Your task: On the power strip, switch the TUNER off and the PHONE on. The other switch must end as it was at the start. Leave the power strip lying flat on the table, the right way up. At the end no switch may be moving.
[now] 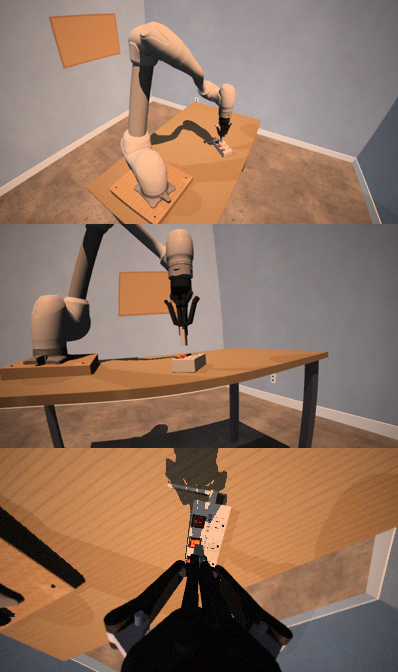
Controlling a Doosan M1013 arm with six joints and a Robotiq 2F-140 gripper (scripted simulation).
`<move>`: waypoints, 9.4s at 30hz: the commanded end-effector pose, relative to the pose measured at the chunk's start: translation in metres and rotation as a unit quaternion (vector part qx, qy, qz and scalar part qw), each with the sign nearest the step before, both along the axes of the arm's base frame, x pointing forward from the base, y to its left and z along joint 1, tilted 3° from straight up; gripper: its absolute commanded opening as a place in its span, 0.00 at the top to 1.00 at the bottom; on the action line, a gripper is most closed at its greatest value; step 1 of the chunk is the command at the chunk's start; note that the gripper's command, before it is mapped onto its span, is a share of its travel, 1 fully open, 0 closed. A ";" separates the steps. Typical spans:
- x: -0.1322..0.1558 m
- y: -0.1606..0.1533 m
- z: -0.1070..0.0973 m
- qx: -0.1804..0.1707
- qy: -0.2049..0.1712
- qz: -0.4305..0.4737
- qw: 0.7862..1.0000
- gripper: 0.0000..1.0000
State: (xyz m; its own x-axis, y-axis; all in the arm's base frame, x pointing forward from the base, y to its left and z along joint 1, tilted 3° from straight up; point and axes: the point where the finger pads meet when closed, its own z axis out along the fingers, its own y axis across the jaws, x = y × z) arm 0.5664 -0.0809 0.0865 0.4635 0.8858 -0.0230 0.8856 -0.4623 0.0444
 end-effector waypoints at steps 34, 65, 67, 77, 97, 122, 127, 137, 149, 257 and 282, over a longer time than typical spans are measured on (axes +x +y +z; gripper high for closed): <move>-0.033 -0.030 0.017 0.001 0.000 0.002 1.000 1.00; -0.033 -0.030 0.017 0.001 0.000 0.003 1.000 1.00; -0.033 -0.030 0.017 0.001 0.000 0.003 1.000 1.00; -0.032 -0.030 0.013 0.001 0.000 0.003 1.000 1.00; -0.032 -0.032 -0.009 0.001 0.000 0.003 1.000 1.00; -0.031 -0.034 -0.025 0.001 0.000 0.003 1.000 1.00; -0.031 -0.034 -0.026 0.001 0.000 0.003 1.000 1.00; -0.031 -0.034 -0.026 0.001 0.000 0.003 1.000 1.00; -0.031 -0.034 -0.026 0.001 0.000 0.003 1.000 1.00; -0.033 -0.034 -0.026 0.001 0.000 0.003 1.000 1.00; -0.032 -0.035 -0.037 0.001 0.000 0.003 1.000 1.00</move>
